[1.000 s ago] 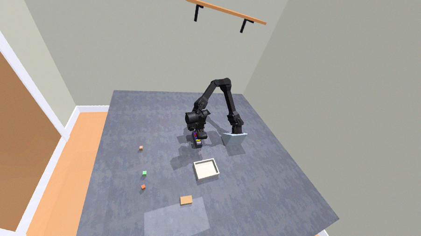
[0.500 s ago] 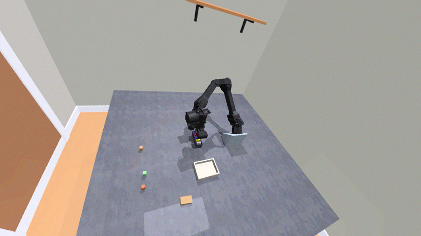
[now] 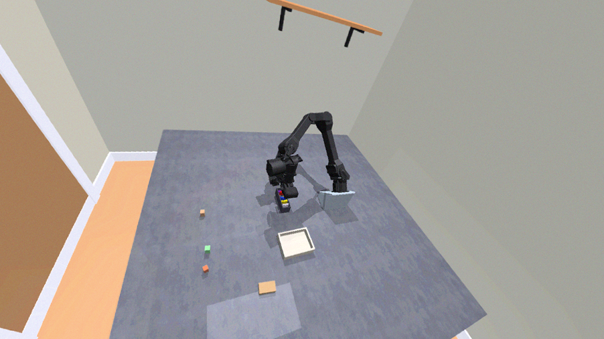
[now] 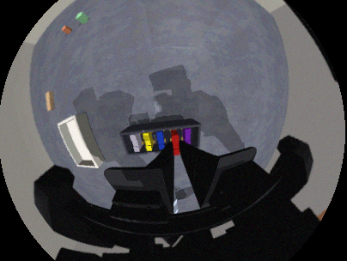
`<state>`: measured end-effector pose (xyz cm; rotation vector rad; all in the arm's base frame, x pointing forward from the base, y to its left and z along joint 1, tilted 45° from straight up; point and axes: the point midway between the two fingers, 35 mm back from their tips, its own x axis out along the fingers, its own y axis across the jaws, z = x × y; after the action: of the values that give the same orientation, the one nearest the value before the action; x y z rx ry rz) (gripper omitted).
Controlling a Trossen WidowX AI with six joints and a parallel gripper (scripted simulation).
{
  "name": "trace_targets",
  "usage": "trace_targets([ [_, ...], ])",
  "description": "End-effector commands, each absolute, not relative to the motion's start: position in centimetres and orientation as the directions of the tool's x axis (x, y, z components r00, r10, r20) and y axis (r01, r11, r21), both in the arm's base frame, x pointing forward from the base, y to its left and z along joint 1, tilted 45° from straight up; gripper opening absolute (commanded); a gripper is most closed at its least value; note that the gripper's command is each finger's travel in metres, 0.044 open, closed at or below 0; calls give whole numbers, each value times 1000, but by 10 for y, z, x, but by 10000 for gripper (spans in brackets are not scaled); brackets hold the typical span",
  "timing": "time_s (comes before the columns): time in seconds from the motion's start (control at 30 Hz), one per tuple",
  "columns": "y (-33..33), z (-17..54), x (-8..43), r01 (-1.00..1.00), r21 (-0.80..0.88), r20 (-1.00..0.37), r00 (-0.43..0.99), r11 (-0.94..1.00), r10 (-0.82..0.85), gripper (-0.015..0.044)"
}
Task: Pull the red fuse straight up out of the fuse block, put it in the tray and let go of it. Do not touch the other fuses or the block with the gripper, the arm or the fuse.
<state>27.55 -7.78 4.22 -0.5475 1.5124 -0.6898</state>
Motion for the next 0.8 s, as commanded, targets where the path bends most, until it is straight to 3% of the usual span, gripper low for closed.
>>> trace_targets([
  [0.0,-76,44,276,73,-707,-708,-62,704,-704,0],
  [0.77,-68,52,276,72,-707,-707,-62,703,-705,0],
])
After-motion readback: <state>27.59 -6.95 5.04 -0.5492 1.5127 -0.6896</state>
